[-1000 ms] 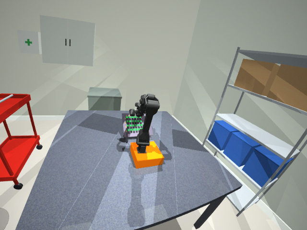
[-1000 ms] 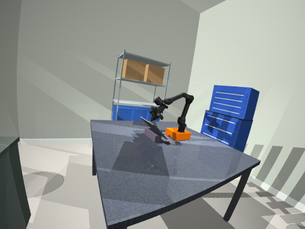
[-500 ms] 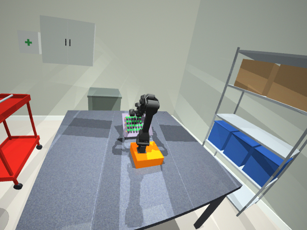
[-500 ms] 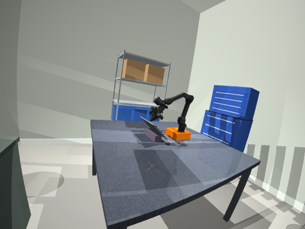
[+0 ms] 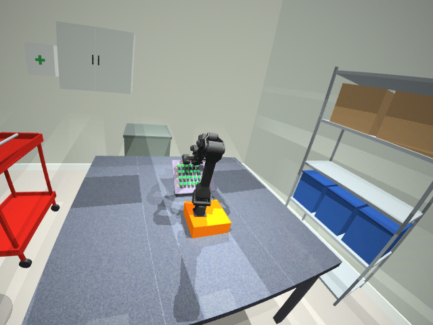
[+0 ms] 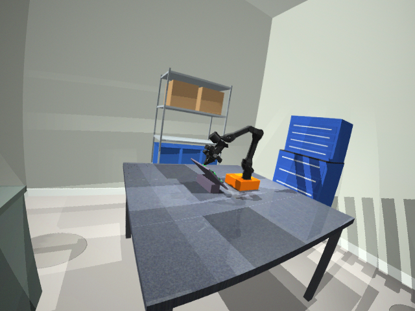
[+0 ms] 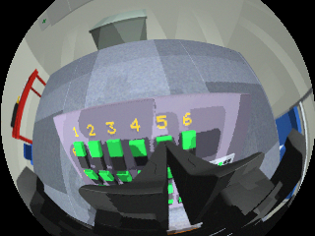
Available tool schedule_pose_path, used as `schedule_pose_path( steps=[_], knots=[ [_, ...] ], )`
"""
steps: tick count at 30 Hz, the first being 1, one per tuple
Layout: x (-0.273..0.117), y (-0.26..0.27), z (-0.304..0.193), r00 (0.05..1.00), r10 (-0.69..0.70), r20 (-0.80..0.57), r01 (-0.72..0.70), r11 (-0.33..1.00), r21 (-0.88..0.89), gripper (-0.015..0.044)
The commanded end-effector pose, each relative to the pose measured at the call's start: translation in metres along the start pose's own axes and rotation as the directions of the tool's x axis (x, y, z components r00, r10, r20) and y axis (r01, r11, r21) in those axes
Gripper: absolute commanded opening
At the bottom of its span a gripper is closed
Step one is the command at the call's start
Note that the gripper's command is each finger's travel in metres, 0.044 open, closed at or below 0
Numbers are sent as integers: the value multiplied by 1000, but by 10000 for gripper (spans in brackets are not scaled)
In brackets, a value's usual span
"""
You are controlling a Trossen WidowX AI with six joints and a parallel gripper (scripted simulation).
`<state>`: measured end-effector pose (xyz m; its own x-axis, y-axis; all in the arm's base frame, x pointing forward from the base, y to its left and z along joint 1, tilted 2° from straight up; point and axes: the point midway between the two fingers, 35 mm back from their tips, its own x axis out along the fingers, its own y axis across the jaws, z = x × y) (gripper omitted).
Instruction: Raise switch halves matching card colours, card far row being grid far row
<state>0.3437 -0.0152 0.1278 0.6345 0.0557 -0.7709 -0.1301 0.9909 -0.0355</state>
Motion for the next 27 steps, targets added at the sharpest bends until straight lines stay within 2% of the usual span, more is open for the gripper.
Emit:
schedule_pose_path(
  steps=[1,22,24,27],
  knots=[
    [1,0,-1,1000,-3,-3,3,1000,5,0],
    [4,0,-1,1000,-3,-3,3,1000,5,0],
    [-5,0,0,1000,0,3,0,1000,1,0],
    [-42,-1,-1,1000,-2,14,2,1000,3,0]
  ],
)
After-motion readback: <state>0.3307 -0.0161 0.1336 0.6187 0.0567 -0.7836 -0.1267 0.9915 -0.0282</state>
